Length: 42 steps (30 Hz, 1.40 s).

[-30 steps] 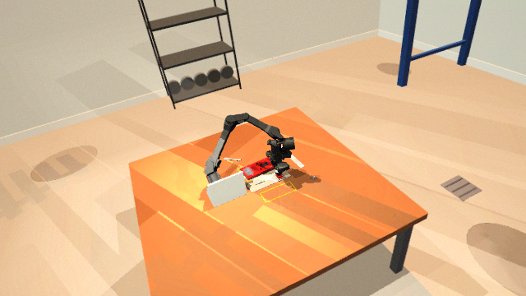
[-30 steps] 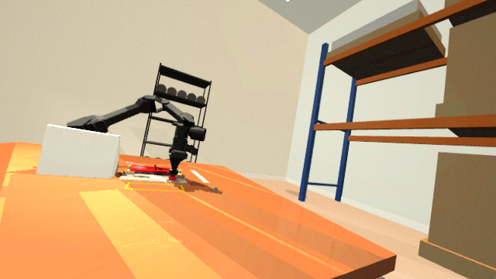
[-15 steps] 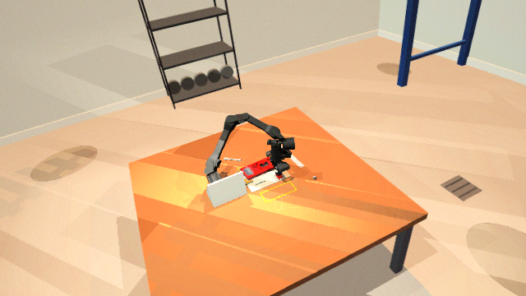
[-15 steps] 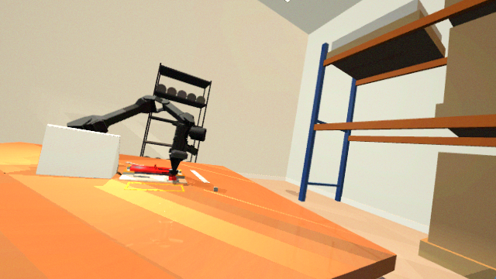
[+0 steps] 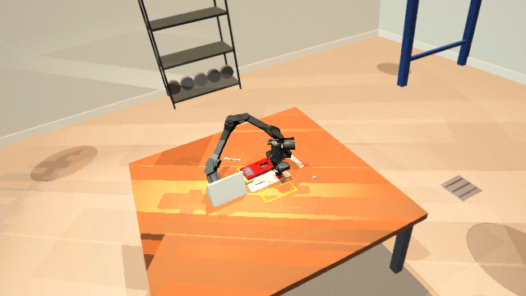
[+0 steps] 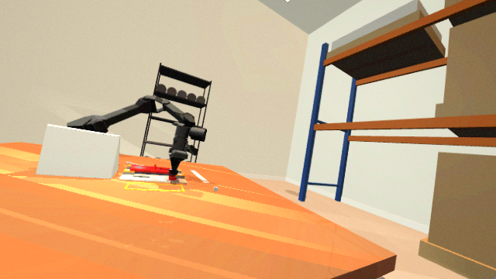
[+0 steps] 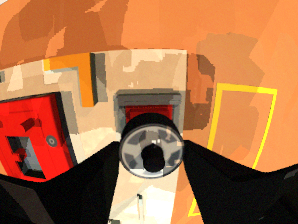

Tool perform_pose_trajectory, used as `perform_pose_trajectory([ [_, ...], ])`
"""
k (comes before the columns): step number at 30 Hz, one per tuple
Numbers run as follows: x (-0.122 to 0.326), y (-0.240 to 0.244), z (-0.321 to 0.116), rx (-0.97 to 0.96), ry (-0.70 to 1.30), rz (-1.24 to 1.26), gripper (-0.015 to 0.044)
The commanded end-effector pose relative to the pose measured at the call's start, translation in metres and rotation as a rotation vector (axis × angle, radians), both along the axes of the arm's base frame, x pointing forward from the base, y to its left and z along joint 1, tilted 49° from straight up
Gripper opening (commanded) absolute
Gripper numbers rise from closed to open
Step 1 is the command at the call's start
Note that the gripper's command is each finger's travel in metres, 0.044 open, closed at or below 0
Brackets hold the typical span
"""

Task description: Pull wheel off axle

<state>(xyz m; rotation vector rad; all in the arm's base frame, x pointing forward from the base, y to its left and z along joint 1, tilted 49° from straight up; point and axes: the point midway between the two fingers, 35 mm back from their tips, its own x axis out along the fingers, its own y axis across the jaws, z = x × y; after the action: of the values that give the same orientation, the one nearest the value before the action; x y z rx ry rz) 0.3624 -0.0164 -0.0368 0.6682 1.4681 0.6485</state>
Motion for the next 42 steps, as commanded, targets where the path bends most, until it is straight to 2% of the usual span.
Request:
perform_pose_trajectory([
  [1, -0.001, -0.009, 0.006, -0.004, -0.001, -0.017, 0.0000],
  [42, -0.001, -0.020, 0.015, -0.003, -0.002, -0.023, 0.0000],
])
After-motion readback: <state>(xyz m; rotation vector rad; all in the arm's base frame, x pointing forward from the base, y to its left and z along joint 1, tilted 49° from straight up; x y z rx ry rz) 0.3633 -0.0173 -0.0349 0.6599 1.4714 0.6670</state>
